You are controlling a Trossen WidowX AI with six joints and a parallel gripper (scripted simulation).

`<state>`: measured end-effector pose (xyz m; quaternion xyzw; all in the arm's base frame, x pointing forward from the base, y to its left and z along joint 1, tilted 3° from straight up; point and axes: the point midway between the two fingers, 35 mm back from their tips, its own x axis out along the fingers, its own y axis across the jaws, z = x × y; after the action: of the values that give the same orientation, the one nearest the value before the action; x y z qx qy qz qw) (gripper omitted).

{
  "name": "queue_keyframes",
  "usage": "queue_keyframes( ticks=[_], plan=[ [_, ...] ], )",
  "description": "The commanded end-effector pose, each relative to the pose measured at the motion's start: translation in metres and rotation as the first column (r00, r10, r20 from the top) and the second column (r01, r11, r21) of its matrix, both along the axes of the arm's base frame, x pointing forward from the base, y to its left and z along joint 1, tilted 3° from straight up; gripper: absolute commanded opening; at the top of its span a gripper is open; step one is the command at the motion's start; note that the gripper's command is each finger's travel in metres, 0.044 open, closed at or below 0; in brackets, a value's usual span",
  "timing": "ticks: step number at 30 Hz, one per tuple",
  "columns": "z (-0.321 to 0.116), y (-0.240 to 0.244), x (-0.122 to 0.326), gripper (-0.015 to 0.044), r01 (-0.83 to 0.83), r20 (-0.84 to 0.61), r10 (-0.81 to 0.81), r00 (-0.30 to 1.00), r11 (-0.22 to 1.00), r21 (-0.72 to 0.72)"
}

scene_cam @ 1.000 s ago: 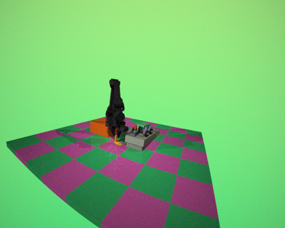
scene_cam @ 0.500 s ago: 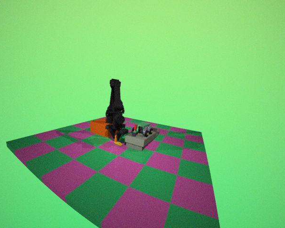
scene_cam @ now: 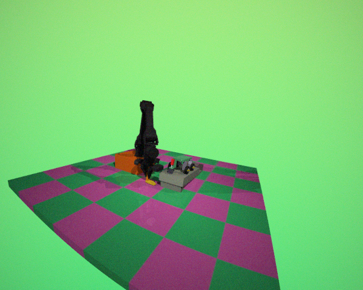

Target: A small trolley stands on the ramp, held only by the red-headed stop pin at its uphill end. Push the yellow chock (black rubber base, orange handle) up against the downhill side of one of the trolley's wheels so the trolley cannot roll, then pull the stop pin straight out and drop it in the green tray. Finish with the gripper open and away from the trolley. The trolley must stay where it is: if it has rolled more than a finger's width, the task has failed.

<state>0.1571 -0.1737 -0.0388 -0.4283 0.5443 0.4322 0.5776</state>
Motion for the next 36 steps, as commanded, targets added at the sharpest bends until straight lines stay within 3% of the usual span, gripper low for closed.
queue_keyframes(
  ticks=[1, 36],
  plan=[
    [0.001, 0.000, 0.000, 0.0000, 0.000, 0.001, 0.000, 1.000, 1.000, -0.001],
    [0.108, 0.002, -0.007, 0.0000, 0.004, -0.002, -0.004, 1.000, 1.000, -0.003]
  ],
)
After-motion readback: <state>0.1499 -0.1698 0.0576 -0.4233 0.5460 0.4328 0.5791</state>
